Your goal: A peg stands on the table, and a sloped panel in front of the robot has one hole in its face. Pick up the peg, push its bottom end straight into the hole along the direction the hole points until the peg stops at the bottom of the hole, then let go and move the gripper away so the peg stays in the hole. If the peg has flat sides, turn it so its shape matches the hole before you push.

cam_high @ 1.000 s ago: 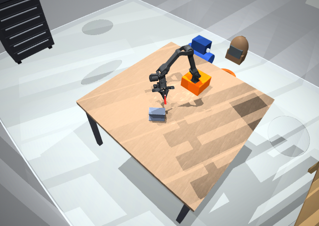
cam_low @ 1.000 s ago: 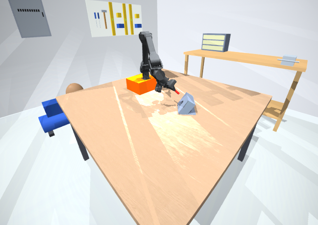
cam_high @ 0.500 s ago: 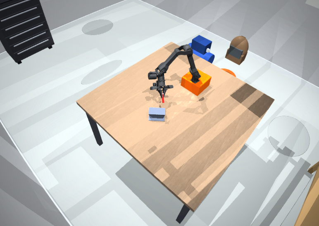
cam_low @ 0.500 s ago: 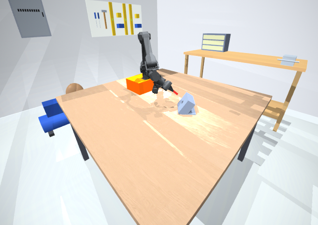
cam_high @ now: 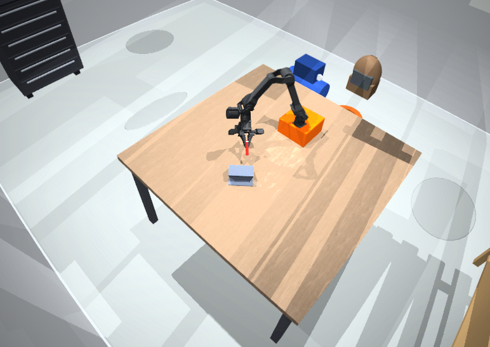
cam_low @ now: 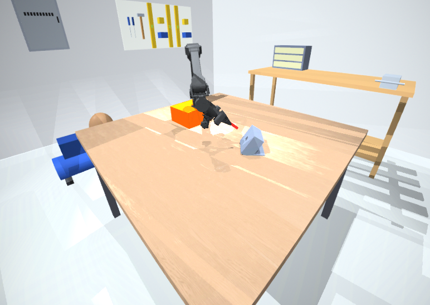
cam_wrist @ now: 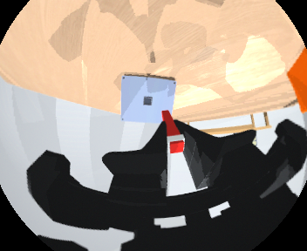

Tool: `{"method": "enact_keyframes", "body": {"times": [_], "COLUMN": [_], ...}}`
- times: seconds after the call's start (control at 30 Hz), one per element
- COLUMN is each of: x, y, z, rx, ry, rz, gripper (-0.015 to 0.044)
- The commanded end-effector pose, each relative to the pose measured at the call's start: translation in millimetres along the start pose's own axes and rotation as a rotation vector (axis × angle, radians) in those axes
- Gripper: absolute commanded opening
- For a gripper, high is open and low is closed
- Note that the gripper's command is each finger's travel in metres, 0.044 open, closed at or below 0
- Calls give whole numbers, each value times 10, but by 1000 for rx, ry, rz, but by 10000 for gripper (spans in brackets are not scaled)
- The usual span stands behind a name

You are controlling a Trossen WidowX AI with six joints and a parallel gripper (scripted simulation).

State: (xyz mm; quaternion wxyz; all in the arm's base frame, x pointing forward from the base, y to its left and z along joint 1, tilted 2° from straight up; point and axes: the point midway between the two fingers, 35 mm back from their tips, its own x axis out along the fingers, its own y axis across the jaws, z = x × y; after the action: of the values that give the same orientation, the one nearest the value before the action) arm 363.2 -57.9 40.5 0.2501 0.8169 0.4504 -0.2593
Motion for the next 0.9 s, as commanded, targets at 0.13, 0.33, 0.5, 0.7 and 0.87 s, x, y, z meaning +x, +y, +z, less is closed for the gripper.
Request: {"method": "enact_keyframes", "body": {"times": [0.13, 0.33, 0.5, 0.7, 0.87], "x": [-68, -134, -143, -71, -3], "y": [32, 72, 90, 116, 138], "z": [94, 144, 163, 172, 180], "rx": [87, 138, 157, 169, 181], "ry": [33, 54, 62, 66, 71], "rz": [27, 51, 60, 67, 73], "gripper": [0, 0, 0, 0, 0]}}
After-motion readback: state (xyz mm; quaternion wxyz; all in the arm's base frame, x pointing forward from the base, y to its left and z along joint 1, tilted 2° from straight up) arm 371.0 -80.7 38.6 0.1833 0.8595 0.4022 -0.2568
